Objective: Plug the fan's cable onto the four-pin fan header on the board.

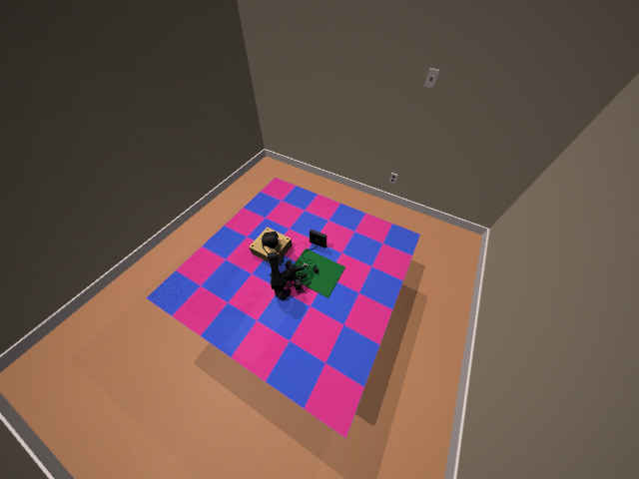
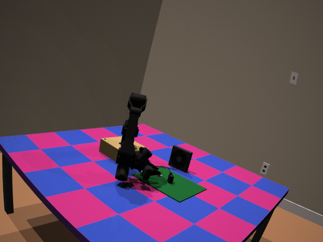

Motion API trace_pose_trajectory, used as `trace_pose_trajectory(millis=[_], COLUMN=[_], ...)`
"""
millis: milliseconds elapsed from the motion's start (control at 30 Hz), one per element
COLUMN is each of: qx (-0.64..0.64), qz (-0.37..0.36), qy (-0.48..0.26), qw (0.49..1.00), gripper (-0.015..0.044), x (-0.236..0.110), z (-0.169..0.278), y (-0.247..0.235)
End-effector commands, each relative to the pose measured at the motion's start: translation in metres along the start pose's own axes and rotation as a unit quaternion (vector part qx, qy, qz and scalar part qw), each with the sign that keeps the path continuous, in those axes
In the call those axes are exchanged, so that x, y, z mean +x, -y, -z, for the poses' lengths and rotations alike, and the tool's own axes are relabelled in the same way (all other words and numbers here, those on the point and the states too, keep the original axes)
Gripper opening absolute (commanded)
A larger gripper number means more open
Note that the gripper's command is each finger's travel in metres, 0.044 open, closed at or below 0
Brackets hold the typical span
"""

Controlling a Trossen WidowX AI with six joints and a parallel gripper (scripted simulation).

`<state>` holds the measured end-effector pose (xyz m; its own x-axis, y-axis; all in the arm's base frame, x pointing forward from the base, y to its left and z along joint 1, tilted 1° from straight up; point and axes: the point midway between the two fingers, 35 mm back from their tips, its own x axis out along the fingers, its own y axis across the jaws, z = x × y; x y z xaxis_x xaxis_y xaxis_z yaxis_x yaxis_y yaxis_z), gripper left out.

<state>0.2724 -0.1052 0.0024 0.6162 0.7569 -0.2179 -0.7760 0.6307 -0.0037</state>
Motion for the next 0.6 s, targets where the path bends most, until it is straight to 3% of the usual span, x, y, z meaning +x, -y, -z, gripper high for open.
trace_pose_trajectory(millis=[0,333,567], qx=[-0.001,-0.003,0.012], qz=[-0.003,-0.008,-0.072], qy=[0.005,0.020,-0.028], qw=[1.000,1.000,0.997], gripper=[0.0205,0.0205,0.0205], x=[-0.009,-0.027,-0.016], z=[-0.006,-0.023,-0.024], y=[0.000,-0.001,-0.014])
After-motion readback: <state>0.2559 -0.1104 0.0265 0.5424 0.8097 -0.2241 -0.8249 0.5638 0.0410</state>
